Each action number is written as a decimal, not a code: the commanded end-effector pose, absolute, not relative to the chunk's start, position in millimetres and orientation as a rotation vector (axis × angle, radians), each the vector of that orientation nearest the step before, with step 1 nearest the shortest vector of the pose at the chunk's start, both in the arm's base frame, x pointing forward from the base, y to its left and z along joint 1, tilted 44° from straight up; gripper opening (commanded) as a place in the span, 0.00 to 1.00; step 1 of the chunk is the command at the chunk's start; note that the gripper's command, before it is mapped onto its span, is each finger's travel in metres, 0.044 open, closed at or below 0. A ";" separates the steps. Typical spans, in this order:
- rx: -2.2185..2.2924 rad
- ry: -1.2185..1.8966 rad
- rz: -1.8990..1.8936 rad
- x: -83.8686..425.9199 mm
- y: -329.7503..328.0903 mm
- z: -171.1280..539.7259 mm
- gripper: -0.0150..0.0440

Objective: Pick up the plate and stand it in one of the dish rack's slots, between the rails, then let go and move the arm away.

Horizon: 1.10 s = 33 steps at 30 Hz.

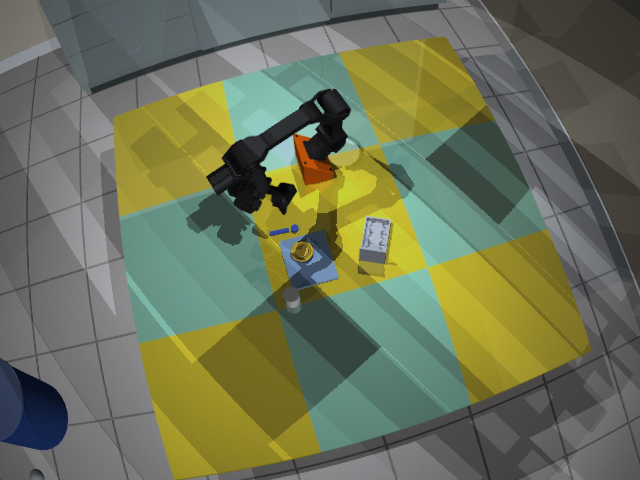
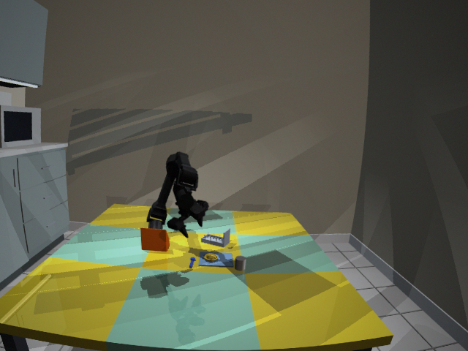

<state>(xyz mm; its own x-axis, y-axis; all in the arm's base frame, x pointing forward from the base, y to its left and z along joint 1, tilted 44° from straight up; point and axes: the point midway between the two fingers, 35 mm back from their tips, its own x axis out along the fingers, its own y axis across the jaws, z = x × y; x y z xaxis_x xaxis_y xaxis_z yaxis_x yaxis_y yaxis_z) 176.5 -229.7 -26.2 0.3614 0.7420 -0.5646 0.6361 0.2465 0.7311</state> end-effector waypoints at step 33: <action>0.613 1.423 0.545 269.2 -162.1 -17.8 0.93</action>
